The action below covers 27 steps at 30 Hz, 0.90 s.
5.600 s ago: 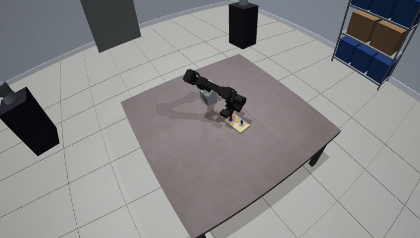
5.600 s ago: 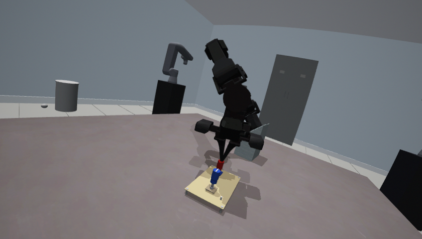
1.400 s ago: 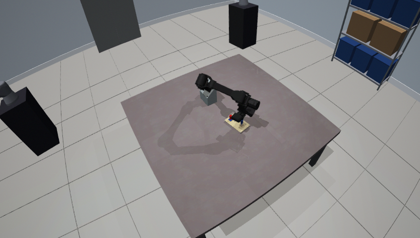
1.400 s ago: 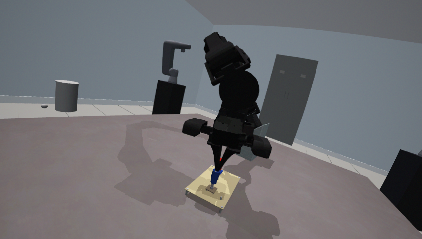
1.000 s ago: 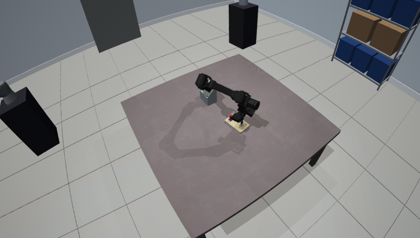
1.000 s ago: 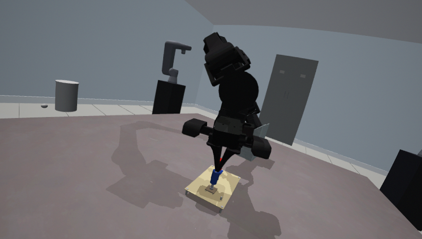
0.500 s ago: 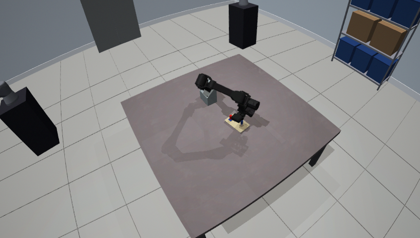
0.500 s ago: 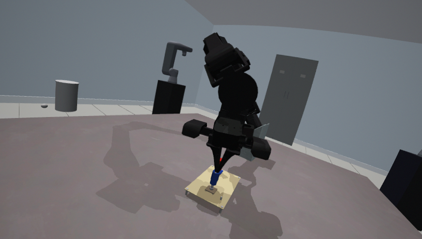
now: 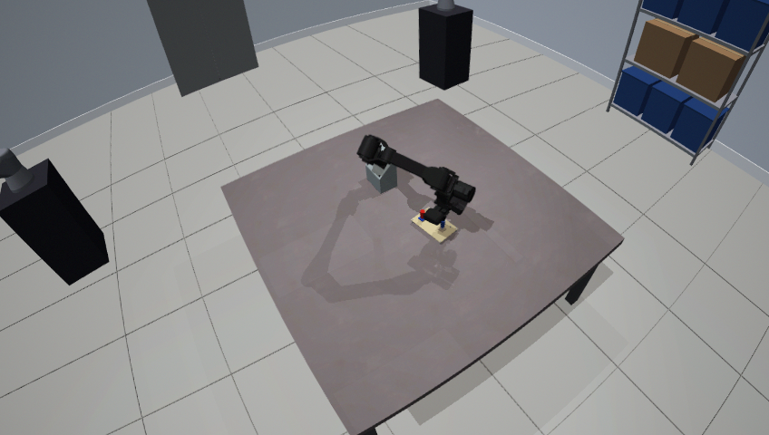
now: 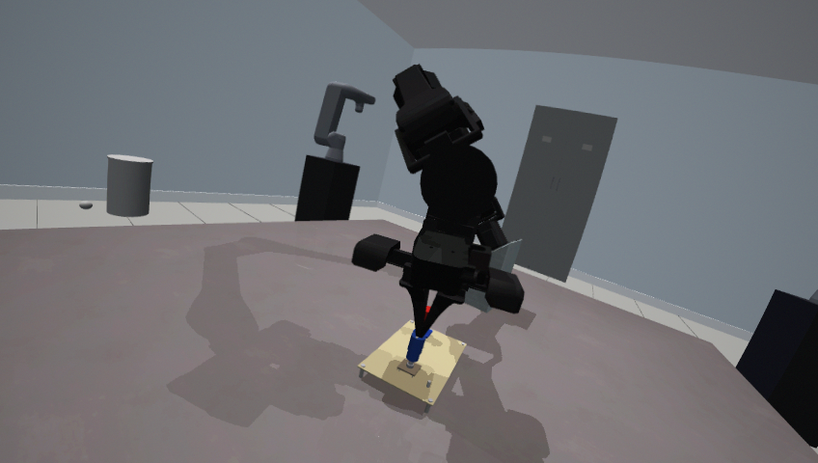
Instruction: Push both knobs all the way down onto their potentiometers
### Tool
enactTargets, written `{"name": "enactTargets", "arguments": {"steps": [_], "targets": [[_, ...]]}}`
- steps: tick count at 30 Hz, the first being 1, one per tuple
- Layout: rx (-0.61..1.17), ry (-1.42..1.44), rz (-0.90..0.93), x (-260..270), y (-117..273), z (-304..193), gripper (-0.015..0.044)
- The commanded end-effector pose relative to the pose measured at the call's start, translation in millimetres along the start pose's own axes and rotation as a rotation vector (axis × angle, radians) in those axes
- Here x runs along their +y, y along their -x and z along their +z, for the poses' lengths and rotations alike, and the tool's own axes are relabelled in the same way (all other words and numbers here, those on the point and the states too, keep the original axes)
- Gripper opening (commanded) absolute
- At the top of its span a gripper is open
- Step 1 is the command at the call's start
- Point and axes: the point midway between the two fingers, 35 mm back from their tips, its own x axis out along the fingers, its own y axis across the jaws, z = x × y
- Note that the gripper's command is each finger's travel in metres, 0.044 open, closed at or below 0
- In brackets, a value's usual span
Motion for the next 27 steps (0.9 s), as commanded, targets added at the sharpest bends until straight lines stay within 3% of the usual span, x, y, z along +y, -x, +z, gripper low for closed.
{"name": "enactTargets", "arguments": {"steps": [1,27], "targets": [[0.004,-0.004,-0.005,-1.8,-5.0,0.3,0.0],[0.004,-0.004,-0.005,-1.8,-8.5,0.3,0.0]]}}
